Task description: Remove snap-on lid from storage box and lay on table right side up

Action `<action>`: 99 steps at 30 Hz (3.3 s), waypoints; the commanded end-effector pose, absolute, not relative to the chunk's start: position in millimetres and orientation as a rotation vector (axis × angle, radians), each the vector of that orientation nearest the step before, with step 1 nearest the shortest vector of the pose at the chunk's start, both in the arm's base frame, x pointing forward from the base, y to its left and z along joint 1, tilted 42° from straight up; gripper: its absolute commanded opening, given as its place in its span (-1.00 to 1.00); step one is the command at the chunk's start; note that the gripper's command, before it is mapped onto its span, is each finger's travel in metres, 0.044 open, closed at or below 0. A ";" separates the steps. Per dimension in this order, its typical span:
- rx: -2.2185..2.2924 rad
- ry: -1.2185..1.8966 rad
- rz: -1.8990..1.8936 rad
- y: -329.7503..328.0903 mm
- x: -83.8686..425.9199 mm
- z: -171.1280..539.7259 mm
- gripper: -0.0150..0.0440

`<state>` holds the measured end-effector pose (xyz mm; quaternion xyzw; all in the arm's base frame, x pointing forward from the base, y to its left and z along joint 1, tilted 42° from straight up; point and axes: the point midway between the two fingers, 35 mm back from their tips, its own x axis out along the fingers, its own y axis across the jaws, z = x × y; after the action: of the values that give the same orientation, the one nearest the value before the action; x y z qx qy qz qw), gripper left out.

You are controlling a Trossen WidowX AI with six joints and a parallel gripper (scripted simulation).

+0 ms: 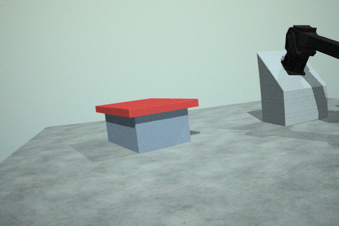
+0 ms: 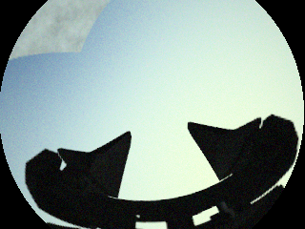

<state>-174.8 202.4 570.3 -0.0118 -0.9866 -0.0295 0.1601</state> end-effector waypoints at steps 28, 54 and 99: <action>0.235 -1.893 -0.728 -122.4 -47.1 651.5 0.31; 0.761 -0.946 -0.750 -315.2 188.8 494.3 0.31; 1.930 0.958 -0.011 -92.4 330.8 -6.4 0.31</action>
<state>352.8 -139.0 23.1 -0.7495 -0.3325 0.0470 -0.5706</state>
